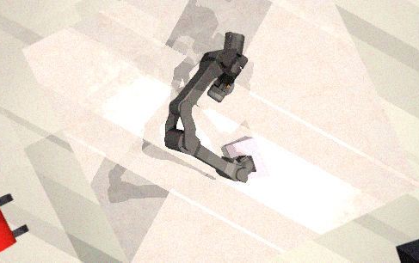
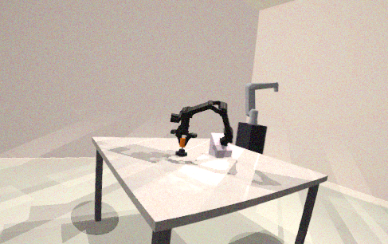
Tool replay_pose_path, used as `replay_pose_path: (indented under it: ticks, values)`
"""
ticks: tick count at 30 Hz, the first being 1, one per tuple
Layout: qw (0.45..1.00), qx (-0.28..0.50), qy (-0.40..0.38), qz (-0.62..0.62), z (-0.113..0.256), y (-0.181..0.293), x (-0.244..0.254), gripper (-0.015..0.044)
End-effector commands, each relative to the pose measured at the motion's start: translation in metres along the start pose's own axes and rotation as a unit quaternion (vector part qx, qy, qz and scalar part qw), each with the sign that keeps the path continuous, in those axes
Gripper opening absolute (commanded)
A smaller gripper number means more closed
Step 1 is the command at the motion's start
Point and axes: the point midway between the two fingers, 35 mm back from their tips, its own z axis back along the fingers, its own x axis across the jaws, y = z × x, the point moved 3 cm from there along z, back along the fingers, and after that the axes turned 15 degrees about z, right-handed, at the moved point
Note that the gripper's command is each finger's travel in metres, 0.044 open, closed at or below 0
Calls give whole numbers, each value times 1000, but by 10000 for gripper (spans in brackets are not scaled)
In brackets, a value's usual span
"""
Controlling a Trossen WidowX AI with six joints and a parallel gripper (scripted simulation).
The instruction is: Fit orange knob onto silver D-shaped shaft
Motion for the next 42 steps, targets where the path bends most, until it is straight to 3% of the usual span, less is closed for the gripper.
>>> replay_pose_path:
  ticks: [1,12,19,42]
  values:
    - [1000,-2,1,3,-1,-1,0,0]
    - [1000,-2,1,8,5,-3,1,0]
    - [994,-2,2,108,4,-2,-1,0]
    - [994,-2,2,108,0,-2,0,0]
